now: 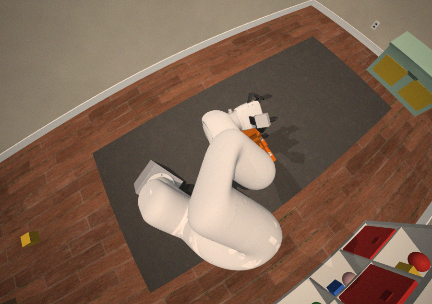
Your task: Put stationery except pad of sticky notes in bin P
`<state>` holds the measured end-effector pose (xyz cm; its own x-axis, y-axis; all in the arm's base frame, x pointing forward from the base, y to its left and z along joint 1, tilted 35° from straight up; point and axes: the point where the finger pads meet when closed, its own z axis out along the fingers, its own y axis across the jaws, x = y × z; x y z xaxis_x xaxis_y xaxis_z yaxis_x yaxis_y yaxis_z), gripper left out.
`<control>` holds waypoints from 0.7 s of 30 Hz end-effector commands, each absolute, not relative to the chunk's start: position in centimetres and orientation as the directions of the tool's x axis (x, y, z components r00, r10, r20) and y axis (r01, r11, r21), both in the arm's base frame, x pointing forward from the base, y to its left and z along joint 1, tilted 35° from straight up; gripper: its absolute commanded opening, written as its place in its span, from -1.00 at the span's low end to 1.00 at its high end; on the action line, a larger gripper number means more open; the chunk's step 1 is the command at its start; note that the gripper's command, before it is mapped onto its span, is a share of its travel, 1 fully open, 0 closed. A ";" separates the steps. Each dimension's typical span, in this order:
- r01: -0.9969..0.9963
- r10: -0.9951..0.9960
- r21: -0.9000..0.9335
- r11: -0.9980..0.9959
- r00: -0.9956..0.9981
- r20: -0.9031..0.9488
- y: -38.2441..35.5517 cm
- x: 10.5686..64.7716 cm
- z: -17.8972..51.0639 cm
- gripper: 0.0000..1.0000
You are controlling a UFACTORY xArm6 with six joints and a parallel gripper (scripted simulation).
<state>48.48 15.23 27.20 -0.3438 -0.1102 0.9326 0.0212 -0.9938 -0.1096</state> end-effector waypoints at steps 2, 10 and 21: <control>0.022 -0.112 -0.111 -0.994 -0.346 0.932 15.3 48.5 27.3 1.00; 0.022 -0.112 -0.111 -0.994 -0.346 0.932 15.3 48.5 27.3 1.00; 0.022 -0.112 -0.111 -0.994 -0.346 0.932 13.7 49.5 24.6 -0.85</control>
